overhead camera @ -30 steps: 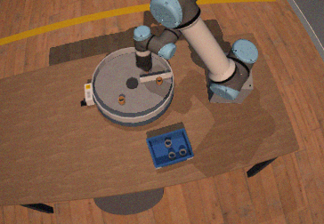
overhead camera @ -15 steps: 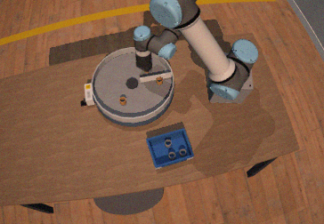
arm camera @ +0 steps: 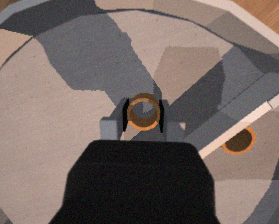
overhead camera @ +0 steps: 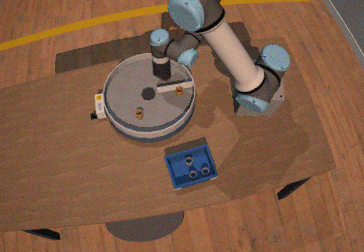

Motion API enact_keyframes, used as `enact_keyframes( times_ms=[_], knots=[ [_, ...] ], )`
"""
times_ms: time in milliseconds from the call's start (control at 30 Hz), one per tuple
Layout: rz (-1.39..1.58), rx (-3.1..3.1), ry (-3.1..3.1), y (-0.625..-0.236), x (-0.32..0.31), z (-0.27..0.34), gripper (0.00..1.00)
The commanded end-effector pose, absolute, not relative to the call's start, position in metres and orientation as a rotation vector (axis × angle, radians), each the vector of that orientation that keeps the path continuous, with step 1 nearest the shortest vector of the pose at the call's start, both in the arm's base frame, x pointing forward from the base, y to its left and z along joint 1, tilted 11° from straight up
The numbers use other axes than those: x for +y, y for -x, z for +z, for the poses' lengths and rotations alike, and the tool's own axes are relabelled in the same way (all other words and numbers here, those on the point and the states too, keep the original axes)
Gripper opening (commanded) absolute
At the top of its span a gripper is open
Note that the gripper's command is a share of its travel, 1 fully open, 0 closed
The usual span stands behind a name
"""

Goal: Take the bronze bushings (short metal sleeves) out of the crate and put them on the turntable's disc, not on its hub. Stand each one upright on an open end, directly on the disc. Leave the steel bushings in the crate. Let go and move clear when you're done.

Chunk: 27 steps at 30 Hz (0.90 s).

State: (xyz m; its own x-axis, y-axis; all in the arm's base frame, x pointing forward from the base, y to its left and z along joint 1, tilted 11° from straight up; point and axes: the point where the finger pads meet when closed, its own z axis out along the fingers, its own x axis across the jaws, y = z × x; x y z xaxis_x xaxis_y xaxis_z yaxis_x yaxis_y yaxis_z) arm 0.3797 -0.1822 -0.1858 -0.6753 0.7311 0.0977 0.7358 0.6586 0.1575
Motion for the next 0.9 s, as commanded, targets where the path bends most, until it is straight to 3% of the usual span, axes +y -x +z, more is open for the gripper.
enact_keyframes(
  times_ms=[0,300,333,867],
  knots=[
    [-0.286,-2.843,1.254,-0.3822,-0.1833,-0.1852,0.0],
    [-0.286,-2.843,1.254,-0.3822,-0.1833,-0.1852,0.0],
    [-0.286,-2.843,1.254,-0.3822,-0.1833,-0.1852,0.78],
    [-0.286,-2.843,1.254,-0.3822,-0.1833,-0.1852,0.78]
  ],
)
